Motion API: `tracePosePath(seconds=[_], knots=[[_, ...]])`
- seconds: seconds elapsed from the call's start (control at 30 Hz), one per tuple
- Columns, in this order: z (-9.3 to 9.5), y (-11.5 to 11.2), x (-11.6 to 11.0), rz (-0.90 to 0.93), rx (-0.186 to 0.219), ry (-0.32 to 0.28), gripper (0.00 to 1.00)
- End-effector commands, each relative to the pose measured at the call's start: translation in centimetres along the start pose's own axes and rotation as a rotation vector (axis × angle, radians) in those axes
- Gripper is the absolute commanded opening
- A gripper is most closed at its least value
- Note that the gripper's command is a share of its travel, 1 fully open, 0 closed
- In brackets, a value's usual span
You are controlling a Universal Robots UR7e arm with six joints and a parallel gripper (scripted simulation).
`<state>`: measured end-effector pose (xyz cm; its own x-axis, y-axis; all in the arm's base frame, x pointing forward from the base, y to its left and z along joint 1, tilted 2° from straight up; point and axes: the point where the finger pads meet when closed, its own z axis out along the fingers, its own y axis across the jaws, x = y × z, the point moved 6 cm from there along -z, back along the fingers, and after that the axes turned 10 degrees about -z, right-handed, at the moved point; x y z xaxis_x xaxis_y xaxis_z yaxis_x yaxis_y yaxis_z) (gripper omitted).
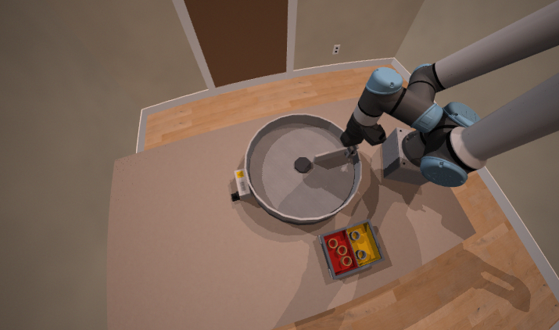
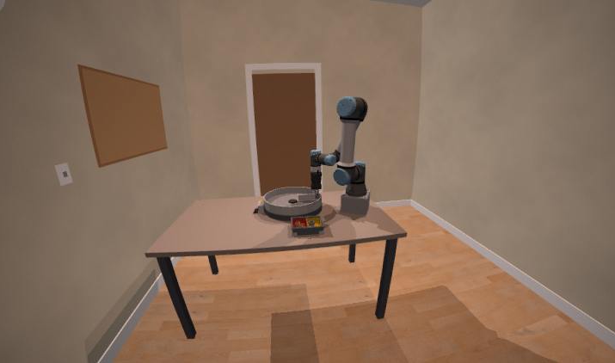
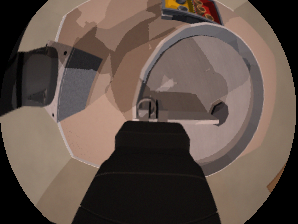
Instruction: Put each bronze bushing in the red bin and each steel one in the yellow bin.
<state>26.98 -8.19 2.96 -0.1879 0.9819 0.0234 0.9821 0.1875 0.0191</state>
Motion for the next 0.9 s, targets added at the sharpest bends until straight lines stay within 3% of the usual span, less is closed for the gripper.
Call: tracePosePath(seconds=[0.0, 0.87], knots=[[-0.26, 0.02, -0.03, 0.000, -0.001, -0.001, 0.00], [-0.86, 0.02, -0.03, 0.000, -0.001, -0.001, 0.00]])
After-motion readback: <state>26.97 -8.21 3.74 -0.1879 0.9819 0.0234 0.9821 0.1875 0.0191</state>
